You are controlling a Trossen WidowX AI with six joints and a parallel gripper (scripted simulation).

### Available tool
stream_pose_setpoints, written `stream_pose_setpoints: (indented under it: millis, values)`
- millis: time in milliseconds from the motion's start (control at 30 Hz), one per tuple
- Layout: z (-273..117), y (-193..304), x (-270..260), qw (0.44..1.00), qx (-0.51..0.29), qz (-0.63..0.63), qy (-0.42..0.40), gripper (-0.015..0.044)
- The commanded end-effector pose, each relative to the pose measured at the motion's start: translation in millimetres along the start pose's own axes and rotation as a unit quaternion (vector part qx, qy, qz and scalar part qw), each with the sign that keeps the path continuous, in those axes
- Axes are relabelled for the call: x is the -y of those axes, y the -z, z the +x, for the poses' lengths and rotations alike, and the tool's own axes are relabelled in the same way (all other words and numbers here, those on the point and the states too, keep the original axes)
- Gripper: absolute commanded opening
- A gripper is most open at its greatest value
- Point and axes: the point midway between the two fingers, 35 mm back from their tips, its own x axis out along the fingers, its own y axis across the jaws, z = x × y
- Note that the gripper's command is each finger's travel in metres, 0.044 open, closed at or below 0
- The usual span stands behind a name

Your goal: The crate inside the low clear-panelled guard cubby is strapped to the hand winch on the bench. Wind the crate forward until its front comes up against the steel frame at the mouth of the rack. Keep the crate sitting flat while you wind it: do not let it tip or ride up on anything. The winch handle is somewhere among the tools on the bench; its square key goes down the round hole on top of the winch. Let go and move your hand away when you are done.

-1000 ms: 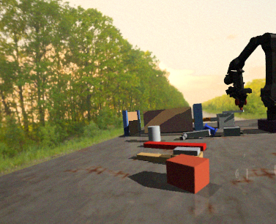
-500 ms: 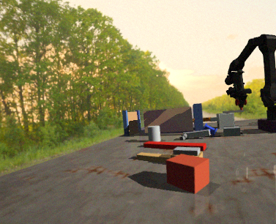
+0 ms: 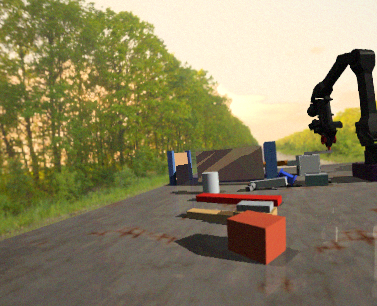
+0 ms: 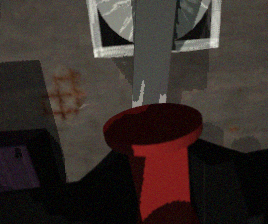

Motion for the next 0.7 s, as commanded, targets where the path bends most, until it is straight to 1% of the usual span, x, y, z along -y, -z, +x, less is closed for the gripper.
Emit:
stream_pose_setpoints:
  millis: [0, 300, 467, 667]
  values:
    - [-0.7, 2.5, 18.5, 1.0, -0.006, 0.003, 0.017, 0.0]
    - [-1.2, 1.7, 30.2, 1.0, -0.006, 0.003, 0.018, 0.0]
    - [-2.1, -2.6, 48.9, 1.0, -0.006, 0.003, 0.018, 0.0]
    - [-2.5, -5.4, 56.6, 1.0, -0.005, 0.003, 0.019, 0.0]
